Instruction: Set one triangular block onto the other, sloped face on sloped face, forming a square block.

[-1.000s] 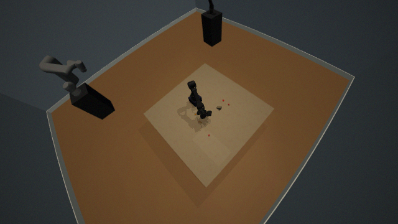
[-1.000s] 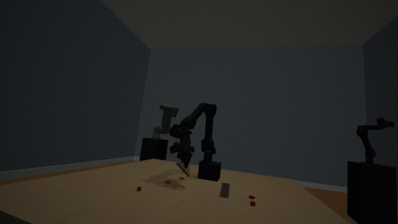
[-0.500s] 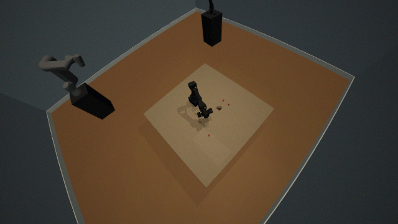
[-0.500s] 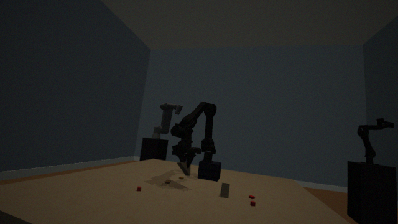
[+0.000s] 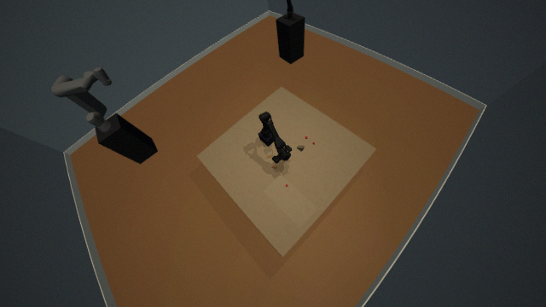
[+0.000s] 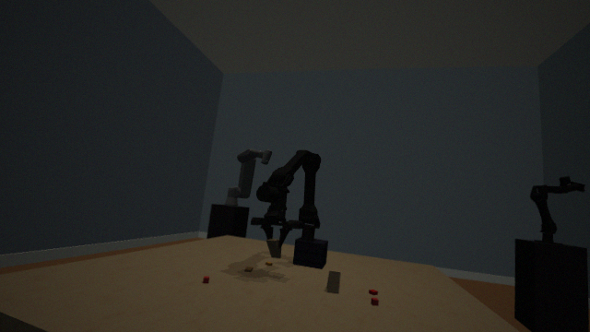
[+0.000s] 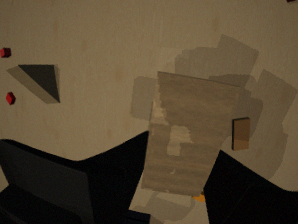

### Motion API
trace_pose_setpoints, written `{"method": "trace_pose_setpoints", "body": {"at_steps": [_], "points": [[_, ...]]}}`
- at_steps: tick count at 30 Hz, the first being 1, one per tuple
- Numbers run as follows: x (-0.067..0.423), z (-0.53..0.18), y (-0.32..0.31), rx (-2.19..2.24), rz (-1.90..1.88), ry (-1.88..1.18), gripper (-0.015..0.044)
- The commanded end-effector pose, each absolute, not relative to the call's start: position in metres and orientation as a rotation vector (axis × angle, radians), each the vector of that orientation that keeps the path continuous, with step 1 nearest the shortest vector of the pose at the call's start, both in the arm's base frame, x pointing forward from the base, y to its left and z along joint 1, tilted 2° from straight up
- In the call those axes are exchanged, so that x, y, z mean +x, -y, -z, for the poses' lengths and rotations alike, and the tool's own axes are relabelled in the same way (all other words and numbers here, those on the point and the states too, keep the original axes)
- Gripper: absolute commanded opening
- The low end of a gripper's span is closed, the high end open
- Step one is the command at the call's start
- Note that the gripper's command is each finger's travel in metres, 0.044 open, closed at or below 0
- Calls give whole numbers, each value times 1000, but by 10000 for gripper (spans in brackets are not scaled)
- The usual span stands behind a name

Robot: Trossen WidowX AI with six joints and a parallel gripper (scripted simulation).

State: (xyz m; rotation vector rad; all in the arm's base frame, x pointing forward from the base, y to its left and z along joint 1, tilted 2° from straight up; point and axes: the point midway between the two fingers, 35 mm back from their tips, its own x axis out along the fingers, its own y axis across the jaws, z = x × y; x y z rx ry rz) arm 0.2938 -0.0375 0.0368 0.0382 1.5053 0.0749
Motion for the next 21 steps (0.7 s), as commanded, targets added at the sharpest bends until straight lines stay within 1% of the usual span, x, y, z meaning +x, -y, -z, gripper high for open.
{"method": "trace_pose_setpoints", "body": {"at_steps": [1,5,11,21], "points": [[295,-38,38,-72,-139,-1524,0],[295,-40,37,-179,-208,-1537,0],[295,-41,34,-184,-212,-1538,0],[295,-54,-13,-184,-215,-1536,0]]}}
